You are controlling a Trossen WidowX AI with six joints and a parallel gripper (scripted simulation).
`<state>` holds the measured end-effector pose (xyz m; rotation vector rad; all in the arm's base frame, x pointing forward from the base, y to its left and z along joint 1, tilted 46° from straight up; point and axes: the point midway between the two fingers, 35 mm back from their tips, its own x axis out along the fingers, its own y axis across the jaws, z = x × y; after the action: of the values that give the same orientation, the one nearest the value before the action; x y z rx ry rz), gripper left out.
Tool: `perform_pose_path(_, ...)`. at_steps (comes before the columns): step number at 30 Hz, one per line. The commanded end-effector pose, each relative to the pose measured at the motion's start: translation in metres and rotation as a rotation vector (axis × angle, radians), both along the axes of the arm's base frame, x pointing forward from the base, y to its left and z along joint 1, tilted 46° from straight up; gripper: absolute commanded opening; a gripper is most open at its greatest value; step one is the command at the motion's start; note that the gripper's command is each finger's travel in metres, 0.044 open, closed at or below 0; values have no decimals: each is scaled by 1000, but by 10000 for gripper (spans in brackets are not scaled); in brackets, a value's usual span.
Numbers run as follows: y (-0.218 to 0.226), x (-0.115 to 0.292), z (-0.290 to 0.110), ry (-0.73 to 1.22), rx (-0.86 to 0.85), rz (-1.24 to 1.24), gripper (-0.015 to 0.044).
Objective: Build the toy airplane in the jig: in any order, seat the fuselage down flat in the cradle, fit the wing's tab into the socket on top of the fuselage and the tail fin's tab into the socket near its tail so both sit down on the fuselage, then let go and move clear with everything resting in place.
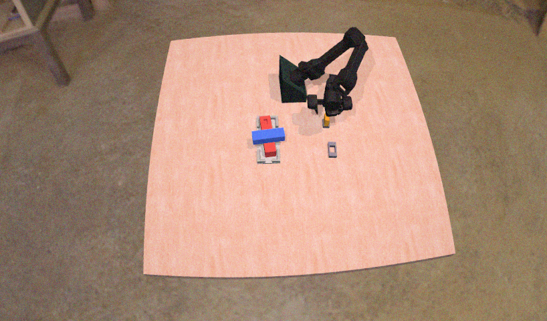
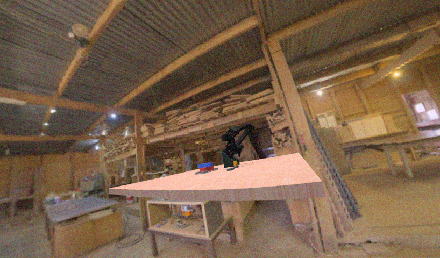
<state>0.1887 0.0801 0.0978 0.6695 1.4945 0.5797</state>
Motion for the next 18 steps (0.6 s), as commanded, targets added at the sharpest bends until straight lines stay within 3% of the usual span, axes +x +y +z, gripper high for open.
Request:
perform_pose_path(1, 5, -1, -5, 5, 4, -6, 440)
perform_pose_path(18, 23, 1, -24, 4, 0, -6, 440)
